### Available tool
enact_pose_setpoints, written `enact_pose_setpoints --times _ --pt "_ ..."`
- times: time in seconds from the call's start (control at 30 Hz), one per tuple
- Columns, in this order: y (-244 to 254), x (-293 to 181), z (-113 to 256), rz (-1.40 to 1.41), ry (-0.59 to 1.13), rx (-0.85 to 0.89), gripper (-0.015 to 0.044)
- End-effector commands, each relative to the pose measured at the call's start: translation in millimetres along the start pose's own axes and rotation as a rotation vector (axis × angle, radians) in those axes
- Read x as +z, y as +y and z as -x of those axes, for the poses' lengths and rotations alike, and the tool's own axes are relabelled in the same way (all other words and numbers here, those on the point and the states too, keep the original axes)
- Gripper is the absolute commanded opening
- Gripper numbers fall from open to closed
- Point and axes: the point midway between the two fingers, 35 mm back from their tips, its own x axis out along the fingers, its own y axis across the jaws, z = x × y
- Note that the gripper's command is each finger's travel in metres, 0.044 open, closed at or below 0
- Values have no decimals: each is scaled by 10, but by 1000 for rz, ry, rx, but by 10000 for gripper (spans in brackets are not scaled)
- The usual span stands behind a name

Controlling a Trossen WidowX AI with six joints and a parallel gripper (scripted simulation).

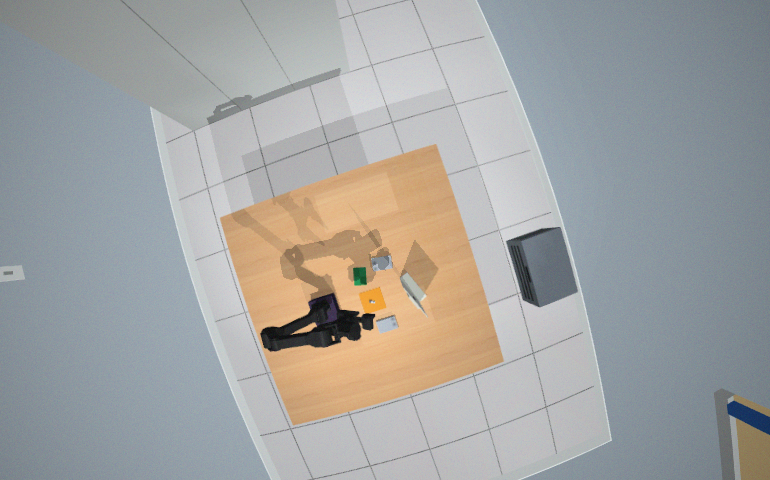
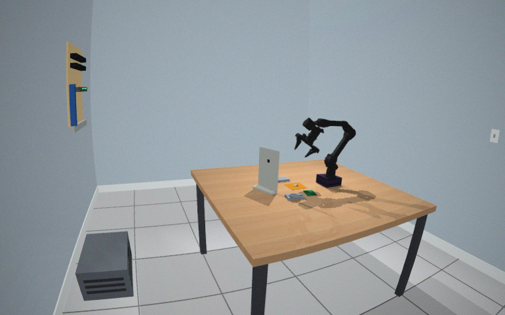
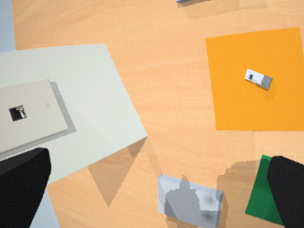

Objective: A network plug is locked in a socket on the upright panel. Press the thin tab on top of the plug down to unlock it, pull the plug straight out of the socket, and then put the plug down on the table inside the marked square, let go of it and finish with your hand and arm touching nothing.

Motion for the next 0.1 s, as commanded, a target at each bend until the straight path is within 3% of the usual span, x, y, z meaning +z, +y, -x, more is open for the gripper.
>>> enact_pose_setpoints --times 0.0,0.07 --pt "-3 6 0 -6 -5 -2 440" --pt "-3 6 0 -6 -5 -2 440"
